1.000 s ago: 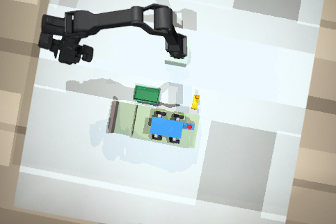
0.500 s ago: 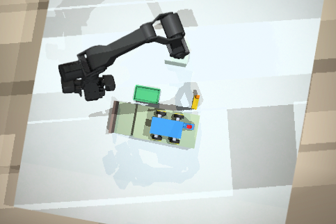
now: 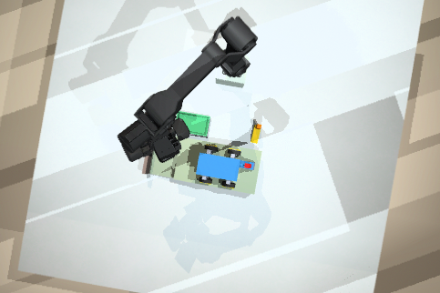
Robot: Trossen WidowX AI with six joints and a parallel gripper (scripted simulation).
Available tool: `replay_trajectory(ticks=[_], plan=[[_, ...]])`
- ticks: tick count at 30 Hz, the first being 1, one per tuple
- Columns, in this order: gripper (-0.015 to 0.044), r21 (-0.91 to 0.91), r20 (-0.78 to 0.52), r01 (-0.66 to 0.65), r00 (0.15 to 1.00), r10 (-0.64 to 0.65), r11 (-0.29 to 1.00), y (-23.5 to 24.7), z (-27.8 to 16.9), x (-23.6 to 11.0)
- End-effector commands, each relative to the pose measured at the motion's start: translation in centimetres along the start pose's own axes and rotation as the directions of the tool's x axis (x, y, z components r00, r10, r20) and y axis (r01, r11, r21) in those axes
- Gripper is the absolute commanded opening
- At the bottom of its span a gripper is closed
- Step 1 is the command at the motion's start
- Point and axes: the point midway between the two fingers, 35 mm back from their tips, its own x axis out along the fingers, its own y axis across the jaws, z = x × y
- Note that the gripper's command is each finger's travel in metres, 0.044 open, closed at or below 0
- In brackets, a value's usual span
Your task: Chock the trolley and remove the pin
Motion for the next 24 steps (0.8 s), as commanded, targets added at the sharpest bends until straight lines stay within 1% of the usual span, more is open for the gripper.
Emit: replay_trajectory(ticks=[1, 12, 20, 24], plan=[[0.019, -0.05, 0.001, -0.048, 0.999, 0.049, 0.998, 2.4, 2.0, 0.4], [0.019, -0.231, -0.016, -0.191, 0.981, 0.192, 0.954, 10.2, 7.1, 1.0], [0.019, -0.355, -0.062, -0.284, 0.958, 0.281, 0.89, 16.2, 9.3, 0.8], [0.019, -0.392, -0.102, -0.31, 0.95, 0.294, 0.866, 18.3, 9.8, 0.7]])
